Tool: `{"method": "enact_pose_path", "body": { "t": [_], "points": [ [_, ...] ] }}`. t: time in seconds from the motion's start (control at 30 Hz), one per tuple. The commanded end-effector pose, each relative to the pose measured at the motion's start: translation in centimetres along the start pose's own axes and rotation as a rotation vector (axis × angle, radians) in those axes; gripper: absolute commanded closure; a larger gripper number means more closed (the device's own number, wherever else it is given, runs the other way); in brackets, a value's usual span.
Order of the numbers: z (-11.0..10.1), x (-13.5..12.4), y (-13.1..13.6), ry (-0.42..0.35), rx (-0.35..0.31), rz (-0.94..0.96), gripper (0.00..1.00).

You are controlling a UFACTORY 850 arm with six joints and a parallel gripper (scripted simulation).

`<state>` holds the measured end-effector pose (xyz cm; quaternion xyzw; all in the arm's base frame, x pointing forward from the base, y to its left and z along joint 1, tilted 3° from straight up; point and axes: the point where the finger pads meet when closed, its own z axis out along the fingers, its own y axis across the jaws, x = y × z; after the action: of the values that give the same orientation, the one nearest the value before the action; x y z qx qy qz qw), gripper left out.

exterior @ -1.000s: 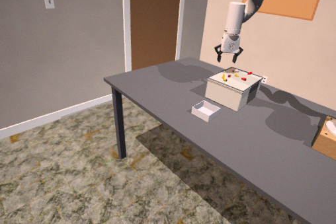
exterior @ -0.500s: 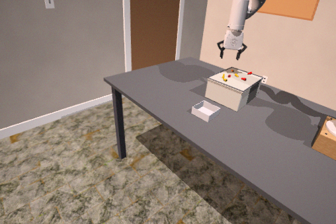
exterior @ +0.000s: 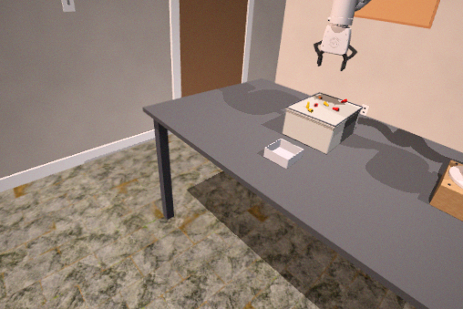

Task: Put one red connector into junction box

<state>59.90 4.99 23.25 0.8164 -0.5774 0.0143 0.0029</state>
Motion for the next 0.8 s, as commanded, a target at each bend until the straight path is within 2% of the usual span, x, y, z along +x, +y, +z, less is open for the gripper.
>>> {"method": "enact_pose_path", "body": {
  "t": [0.0,0.1,0.3,0.33,0.77],
  "points": [
    [-1.80,-0.16,1.41,0.015,0.002,0.133,0.00],
    [-2.53,-0.25,2.12,0.015,0.003,0.194,0.00],
    [-2.55,-0.26,2.14,0.015,0.003,0.195,0.00],
    [-2.55,-0.26,2.14,0.015,0.003,0.195,1.00],
    [-2.55,-0.26,2.14,0.015,0.003,0.195,1.00]
  ]
}}
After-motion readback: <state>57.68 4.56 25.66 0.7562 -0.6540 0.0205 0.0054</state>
